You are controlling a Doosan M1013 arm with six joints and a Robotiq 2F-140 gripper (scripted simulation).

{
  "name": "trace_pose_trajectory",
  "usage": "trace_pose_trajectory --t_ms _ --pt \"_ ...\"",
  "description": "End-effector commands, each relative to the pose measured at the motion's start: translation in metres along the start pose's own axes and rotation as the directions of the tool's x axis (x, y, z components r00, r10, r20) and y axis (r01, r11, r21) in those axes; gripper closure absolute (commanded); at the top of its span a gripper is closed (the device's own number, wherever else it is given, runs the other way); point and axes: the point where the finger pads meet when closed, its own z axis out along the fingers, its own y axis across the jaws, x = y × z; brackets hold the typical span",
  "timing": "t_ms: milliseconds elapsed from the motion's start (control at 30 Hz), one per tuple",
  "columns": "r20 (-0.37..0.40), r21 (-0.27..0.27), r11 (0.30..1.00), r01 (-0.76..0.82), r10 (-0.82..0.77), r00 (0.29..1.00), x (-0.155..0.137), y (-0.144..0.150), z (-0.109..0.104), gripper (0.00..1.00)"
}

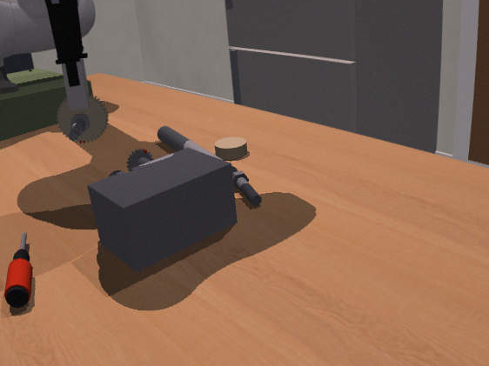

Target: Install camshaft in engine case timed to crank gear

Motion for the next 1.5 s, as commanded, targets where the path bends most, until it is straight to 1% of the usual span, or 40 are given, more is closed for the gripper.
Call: trace_pose_trajectory --t_ms 0,67,100,167,200,367,567,633,1133,1467 --pt "-0.137 0.015 0.97 0.241 -0.237 0.962 -0.002 0.002 0.001 0.95" --pt "-0.137 0.015 0.97 0.241 -0.237 0.962 -0.002 0.002 0.001 0.95" --pt "-0.233 0.005 0.913 0.408 -0.395 0.888 -0.002 0.002 0.001 0.95" --pt "-0.275 -0.006 0.88 0.475 -0.458 0.845 -0.002 0.002 0.002 0.95" --pt "-0.302 -0.014 0.855 0.518 -0.498 0.813 -0.002 0.002 0.002 0.95" --pt "-0.302 -0.014 0.855 0.519 -0.498 0.813 -0.002 0.002 0.008 0.95" --pt "-0.302 -0.014 0.855 0.519 -0.498 0.813 -0.002 0.002 0.02 0.95" --pt "-0.302 -0.014 0.855 0.519 -0.498 0.813 -0.002 0.002 0.02 0.95" --pt "-0.302 -0.014 0.855 0.519 -0.498 0.813 -0.002 0.003 0.057 0.95" --pt "-0.302 -0.014 0.855 0.519 -0.498 0.813 -0.002 0.003 0.066 0.95"
